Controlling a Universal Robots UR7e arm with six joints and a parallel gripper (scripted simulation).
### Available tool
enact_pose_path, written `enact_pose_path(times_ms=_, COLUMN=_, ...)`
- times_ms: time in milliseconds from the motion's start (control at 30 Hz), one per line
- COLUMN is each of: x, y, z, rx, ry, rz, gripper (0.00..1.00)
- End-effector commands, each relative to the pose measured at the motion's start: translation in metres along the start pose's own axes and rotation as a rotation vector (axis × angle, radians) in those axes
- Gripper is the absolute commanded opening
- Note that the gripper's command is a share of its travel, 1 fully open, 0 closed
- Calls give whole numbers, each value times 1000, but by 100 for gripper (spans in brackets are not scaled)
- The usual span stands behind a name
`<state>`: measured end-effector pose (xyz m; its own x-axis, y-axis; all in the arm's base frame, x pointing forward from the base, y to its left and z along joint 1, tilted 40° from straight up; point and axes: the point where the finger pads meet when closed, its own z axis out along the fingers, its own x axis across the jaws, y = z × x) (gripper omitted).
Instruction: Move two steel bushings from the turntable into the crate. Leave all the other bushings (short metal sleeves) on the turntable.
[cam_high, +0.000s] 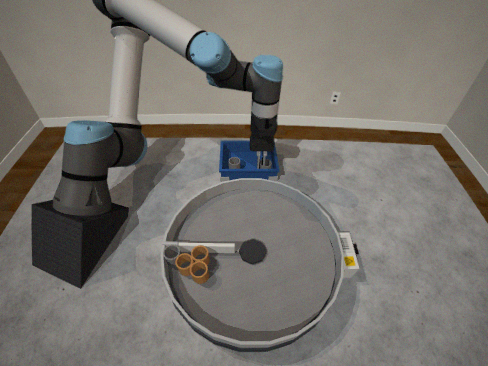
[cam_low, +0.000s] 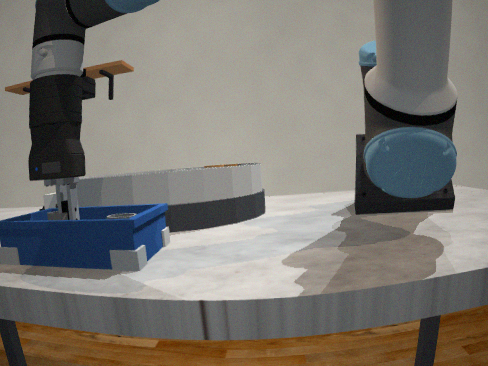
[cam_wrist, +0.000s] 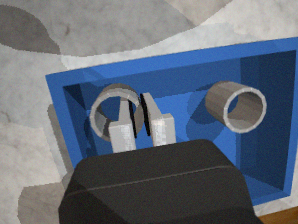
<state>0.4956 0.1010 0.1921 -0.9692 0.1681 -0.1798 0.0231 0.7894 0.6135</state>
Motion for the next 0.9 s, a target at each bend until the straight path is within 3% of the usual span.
enact_pose_path(times_ms=0, x=0, y=0, z=0, rx=0, ry=-1, rz=0, gripper=0)
enact_pose_path(times_ms=567, x=0, y=0, z=4, rx=0, ry=-2, rz=0, gripper=0)
enact_pose_path(times_ms=600, x=0, y=0, z=3, rx=0, ry=-1, rz=0, gripper=47)
enact_pose_path(times_ms=867, x=0, y=0, z=3, rx=0, ry=-1, rz=0, gripper=47)
